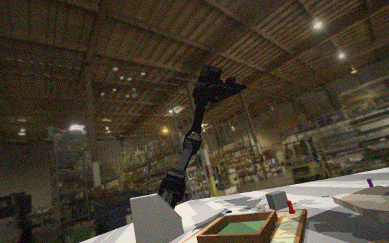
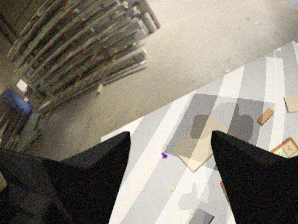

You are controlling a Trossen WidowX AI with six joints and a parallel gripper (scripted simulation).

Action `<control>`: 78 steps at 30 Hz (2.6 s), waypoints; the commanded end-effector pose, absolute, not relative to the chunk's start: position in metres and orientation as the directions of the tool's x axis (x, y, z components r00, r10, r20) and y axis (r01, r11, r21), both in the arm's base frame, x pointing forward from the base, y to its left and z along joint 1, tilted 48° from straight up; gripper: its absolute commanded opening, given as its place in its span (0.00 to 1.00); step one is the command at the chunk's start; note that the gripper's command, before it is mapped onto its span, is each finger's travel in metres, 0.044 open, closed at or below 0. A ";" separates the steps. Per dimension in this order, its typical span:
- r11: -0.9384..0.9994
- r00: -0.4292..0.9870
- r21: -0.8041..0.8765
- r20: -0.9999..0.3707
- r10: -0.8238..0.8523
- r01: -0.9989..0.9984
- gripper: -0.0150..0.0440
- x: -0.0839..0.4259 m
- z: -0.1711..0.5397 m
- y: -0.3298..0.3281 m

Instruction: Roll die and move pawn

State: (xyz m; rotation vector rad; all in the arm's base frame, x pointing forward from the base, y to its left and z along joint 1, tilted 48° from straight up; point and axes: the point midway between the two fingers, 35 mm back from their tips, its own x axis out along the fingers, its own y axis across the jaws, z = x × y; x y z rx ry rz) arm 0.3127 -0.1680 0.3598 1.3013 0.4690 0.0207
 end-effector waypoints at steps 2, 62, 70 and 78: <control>0.458 0.773 0.863 -0.436 0.461 0.213 0.72 0.337 0.301 -0.103; 0.628 0.031 0.673 -0.673 0.739 -0.391 0.59 0.277 0.113 0.143; 0.628 0.031 0.673 -0.673 0.739 -0.391 0.40 0.277 0.113 0.143; 0.636 0.032 0.666 -0.681 0.732 -0.391 0.25 0.279 0.124 0.125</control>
